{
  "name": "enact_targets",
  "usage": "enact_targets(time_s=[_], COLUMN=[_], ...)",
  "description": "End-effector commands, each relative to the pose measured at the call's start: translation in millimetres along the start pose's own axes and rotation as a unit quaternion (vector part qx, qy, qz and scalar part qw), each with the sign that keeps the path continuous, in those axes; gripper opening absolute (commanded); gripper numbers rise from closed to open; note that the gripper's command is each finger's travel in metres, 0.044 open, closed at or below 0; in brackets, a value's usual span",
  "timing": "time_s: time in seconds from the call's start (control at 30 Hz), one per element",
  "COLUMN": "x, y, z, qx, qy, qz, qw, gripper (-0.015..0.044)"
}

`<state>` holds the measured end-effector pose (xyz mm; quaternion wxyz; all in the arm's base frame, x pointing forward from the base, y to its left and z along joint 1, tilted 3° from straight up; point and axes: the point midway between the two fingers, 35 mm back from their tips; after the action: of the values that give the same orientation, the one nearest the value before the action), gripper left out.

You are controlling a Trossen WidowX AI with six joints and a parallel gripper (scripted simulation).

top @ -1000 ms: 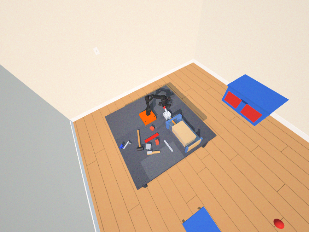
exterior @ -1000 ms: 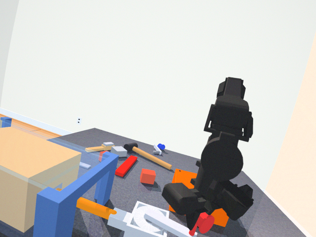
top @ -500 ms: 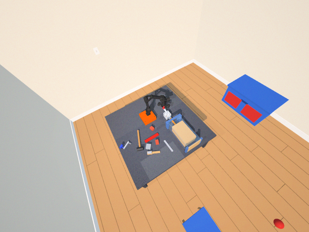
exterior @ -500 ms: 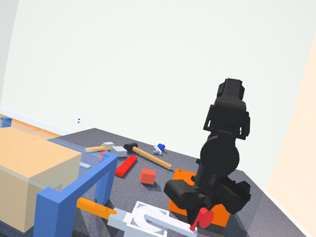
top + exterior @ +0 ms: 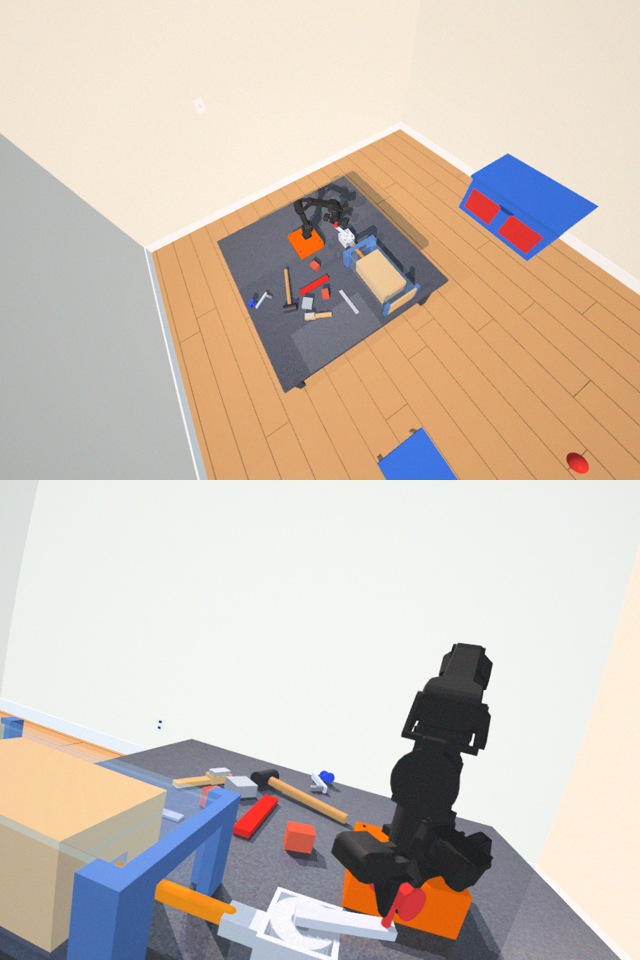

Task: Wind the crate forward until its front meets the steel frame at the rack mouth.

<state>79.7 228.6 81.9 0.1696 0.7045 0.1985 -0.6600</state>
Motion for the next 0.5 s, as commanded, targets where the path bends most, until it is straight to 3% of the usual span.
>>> enact_targets(time_s=[0.0,0.47], x=[3,2], y=[18,35], z=[4,4], qx=[0.004,0.004], qy=[-0.004,-0.004], qz=[0.016,0.017], qw=[1.0,1.0], gripper=[0.0,0.0])
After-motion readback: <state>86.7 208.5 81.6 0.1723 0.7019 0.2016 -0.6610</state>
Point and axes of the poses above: the point midway between the two fingers, 35 mm back from their tips, its own x axis out along the fingers, its own z axis across the jaws, y = z × x, and after that the axes turned 8 degrees about x, right-handed
